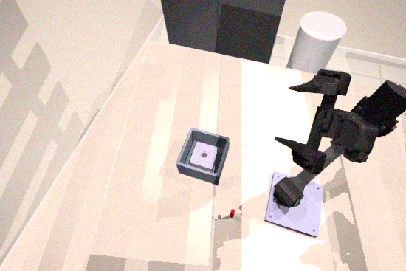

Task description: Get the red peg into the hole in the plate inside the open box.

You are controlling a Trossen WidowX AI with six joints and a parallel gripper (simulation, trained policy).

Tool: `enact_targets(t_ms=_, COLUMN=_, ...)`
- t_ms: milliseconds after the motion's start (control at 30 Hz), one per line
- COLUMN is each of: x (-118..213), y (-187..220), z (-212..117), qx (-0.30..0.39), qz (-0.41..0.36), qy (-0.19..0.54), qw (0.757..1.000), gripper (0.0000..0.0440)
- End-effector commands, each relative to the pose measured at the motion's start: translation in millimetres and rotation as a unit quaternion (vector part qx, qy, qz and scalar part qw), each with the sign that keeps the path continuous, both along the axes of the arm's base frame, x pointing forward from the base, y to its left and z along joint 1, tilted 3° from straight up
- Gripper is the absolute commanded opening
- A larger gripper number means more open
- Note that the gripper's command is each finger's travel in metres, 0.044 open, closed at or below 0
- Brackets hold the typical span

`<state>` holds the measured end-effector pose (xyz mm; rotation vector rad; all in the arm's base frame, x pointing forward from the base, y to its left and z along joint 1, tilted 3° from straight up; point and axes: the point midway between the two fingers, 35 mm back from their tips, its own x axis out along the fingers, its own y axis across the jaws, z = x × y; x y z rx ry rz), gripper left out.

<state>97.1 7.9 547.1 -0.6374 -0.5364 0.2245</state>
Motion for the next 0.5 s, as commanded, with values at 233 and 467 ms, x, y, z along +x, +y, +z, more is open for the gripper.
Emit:
enact_targets(t_ms=233, x=50.4, y=70.8, z=-85.1, qx=0.008, qz=0.035, qy=0.191, qw=0.981, gripper=0.0439)
enact_targets(t_ms=467, x=72.7, y=97.0, z=-143.9, qx=0.031, qz=0.026, qy=0.311, qw=0.95, gripper=0.0433)
